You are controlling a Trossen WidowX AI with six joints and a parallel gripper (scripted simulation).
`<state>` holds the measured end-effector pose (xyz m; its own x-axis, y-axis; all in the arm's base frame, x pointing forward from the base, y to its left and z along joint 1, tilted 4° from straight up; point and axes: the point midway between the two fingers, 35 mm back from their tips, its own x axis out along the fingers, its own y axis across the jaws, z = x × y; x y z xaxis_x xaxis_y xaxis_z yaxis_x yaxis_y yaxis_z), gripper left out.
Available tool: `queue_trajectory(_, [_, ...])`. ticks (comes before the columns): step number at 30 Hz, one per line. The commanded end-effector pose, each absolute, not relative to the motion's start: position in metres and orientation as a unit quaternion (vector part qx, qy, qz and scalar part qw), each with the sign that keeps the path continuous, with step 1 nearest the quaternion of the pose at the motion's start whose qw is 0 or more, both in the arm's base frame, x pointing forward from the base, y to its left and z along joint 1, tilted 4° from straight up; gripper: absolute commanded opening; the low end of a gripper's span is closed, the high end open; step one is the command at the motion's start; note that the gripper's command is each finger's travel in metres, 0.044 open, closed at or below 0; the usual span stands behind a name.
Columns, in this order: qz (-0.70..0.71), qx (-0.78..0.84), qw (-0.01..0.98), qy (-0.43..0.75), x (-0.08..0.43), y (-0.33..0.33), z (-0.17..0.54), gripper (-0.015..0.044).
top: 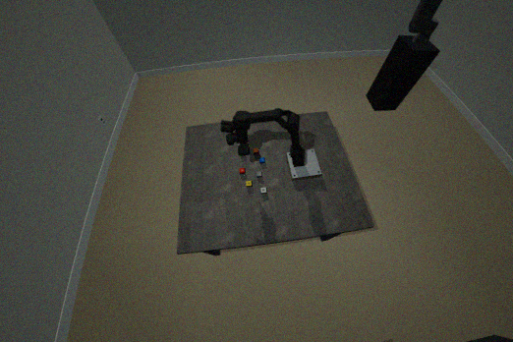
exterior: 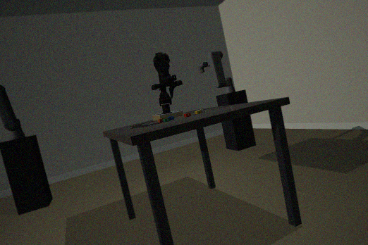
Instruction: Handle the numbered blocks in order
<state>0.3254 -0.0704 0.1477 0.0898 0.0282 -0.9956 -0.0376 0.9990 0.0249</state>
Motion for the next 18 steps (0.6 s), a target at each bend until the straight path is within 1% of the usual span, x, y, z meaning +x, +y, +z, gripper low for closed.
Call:
queue_trajectory(1, [0.027, -0.006, 0.735, 0.677, 0.34, -0.126, 0.142, 0.012])
queue_trajectory(7, [0.027, -0.006, 0.735, 0.677, 0.341, -0.128, 0.142, 0.012])
queue_trajectory(9, [0.027, -0.006, 0.735, 0.677, 0.343, -0.128, 0.131, 0.0172])
queue_trajectory(14, [0.027, -0.006, 0.735, 0.677, 0.347, -0.126, 0.064, 0.0304])
queue_trajectory(17, [0.027, -0.006, 0.735, 0.677, 0.347, -0.126, 0.061, 0.0382])
queue_trajectory(18, [0.027, -0.006, 0.735, 0.677, 0.347, -0.126, 0.061, 0.04])
